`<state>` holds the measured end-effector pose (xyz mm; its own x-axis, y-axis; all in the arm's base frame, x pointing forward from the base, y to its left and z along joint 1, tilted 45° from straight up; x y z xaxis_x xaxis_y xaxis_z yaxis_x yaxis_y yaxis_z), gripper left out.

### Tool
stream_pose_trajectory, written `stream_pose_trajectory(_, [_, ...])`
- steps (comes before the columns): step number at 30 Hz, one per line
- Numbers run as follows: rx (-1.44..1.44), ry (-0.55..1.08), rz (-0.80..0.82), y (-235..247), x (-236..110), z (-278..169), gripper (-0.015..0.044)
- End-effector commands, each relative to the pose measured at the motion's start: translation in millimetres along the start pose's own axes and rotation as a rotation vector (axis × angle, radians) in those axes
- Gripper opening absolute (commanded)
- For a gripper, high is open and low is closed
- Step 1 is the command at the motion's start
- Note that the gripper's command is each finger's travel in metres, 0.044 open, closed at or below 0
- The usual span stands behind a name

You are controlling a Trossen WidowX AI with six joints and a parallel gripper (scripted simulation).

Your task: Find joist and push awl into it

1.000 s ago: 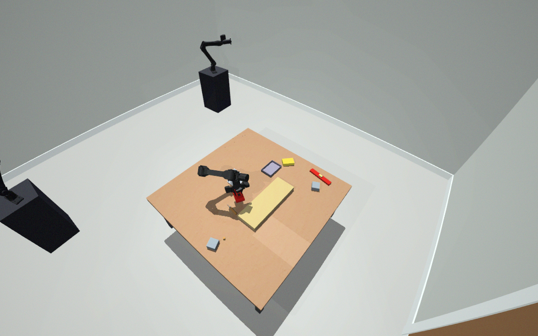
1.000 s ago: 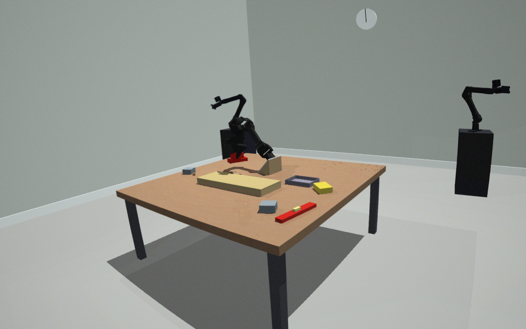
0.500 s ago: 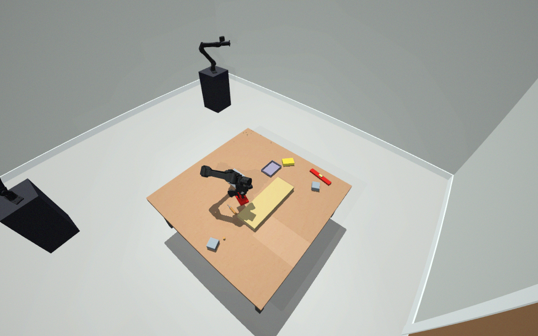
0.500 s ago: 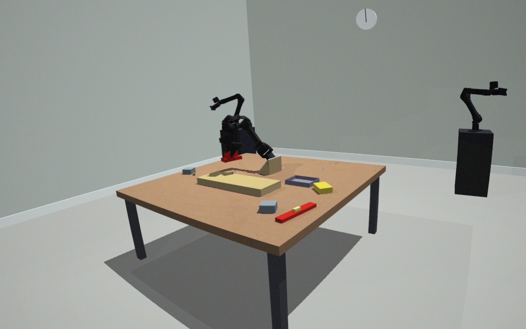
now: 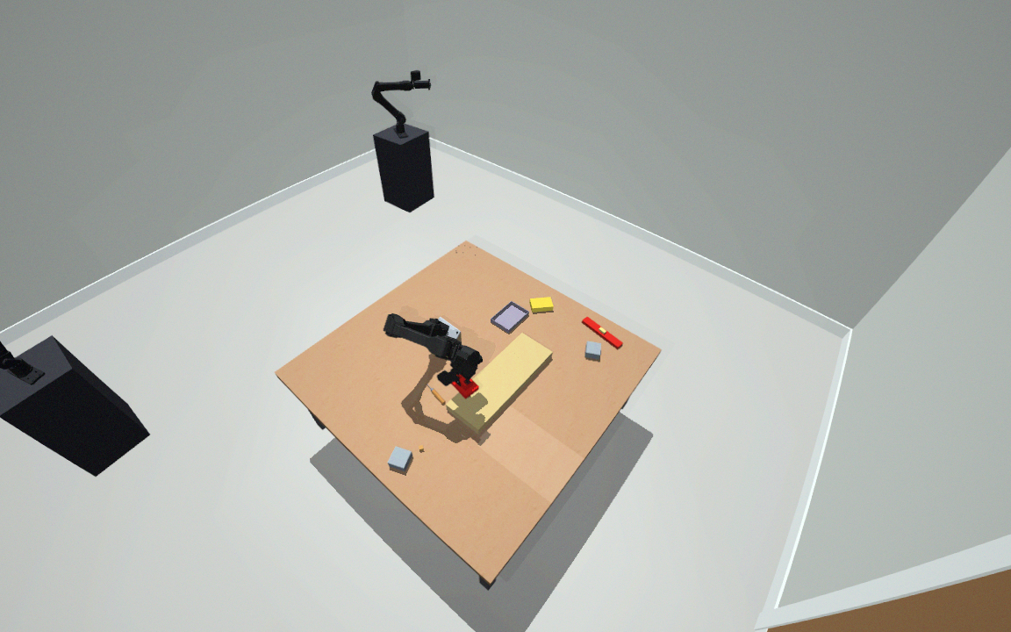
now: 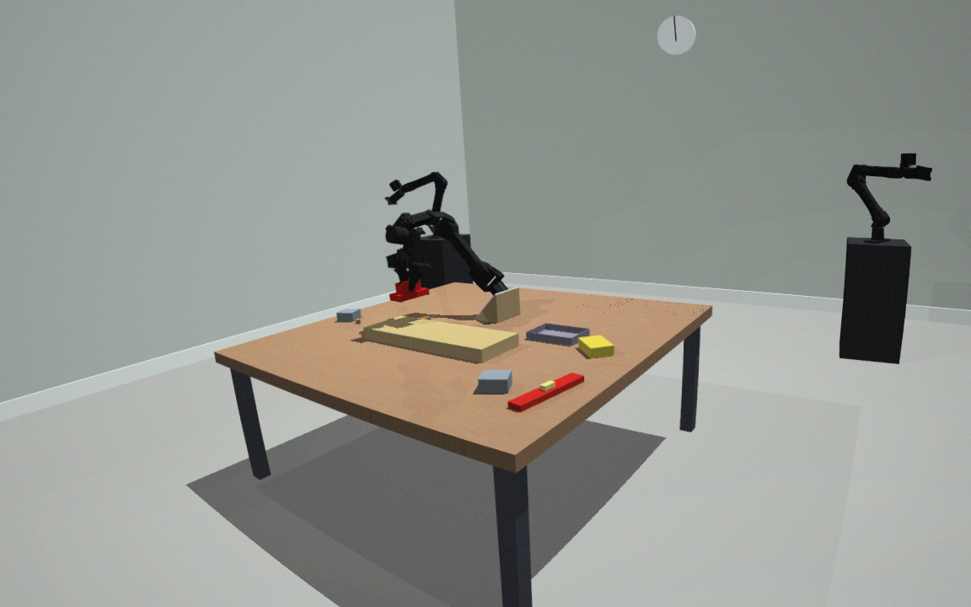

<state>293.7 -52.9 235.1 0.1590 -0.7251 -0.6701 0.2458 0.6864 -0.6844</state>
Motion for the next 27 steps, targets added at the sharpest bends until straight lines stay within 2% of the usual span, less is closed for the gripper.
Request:
stream_pose_trajectory(1, [-0.054,-0.018,0.017,-5,4,22,0.0000])
stream_pose_trajectory(8, [-0.140,-0.037,0.029,-14,14,51,0.0000])
stream_pose_trajectory(27, [-0.142,-0.037,0.030,-15,34,49,0.0000])
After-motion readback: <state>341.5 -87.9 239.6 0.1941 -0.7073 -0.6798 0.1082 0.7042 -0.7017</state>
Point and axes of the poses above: the point midway between the two fingers, 35 mm back from their tips, its own x axis out along the fingers, its own y axis across the jaws, z = x × y, the point moved 5 cm from there along -x, back along the fingers, and after that the axes turned 1 degree about x, right-handed, at the moved point
